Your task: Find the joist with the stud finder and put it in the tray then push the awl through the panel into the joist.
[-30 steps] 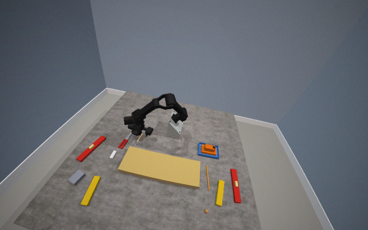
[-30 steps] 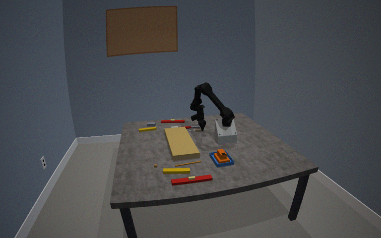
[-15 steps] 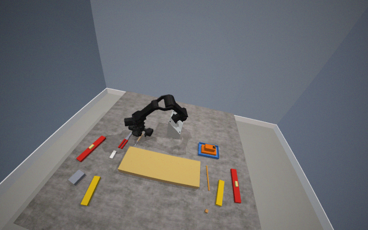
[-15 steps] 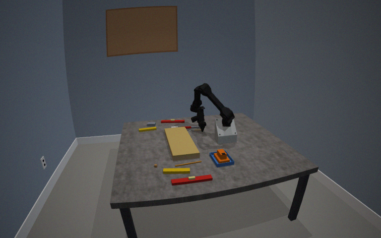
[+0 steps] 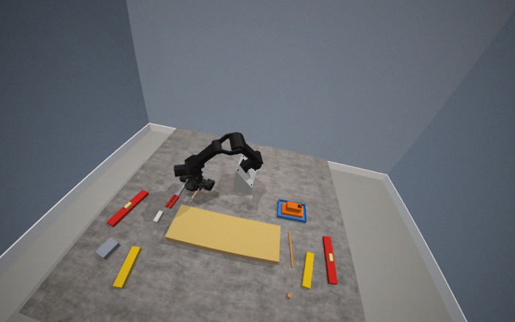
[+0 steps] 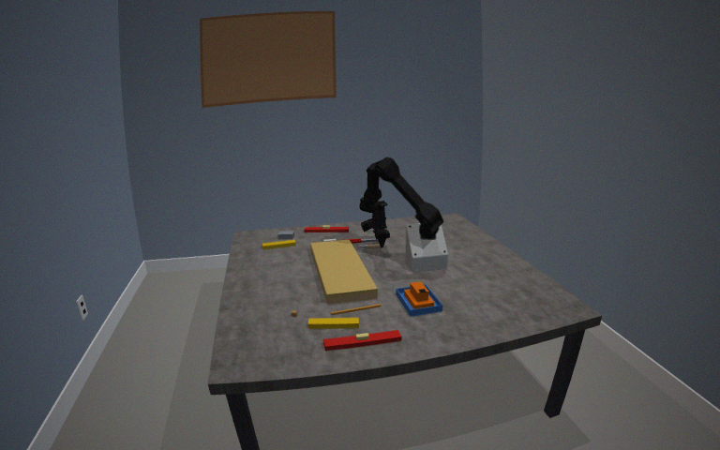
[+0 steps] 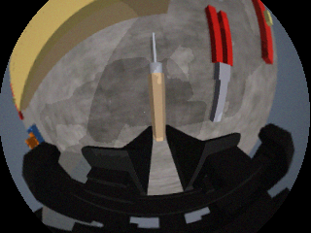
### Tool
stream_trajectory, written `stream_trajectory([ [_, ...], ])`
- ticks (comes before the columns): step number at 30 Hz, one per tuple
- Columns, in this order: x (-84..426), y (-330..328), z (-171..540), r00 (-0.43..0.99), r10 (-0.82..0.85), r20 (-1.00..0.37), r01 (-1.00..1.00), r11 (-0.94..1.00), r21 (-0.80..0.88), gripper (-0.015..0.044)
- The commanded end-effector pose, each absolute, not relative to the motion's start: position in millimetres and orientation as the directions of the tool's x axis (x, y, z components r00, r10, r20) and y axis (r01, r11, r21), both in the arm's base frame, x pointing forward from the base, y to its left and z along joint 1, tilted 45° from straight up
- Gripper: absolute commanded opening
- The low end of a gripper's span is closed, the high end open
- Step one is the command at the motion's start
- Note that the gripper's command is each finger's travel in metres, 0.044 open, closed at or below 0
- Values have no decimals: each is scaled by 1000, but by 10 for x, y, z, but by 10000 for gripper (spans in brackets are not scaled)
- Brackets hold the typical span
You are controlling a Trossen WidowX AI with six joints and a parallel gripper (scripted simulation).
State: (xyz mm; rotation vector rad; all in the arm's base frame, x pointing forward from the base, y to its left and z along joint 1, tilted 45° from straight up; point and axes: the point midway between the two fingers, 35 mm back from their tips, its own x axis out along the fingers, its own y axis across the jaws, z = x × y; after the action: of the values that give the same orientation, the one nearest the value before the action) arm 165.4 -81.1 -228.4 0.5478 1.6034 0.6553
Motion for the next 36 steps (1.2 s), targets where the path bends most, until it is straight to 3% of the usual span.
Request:
stream_trajectory([
  [1, 1687, -909, -2209, -126, 680, -723, -18, 727, 687, 0],
  [13, 1726, -1632, -1453, -128, 677, -725, -17, 729, 684, 0],
  [20, 1727, -1683, -1426, -147, 646, -749, -69, 749, 659, 0],
  [28, 1840, -1827, -1536, -233, 369, -900, -445, 782, 436, 0],
  [36, 2069, -2018, -1504, -224, 28, -974, -759, 622, 193, 0],
])
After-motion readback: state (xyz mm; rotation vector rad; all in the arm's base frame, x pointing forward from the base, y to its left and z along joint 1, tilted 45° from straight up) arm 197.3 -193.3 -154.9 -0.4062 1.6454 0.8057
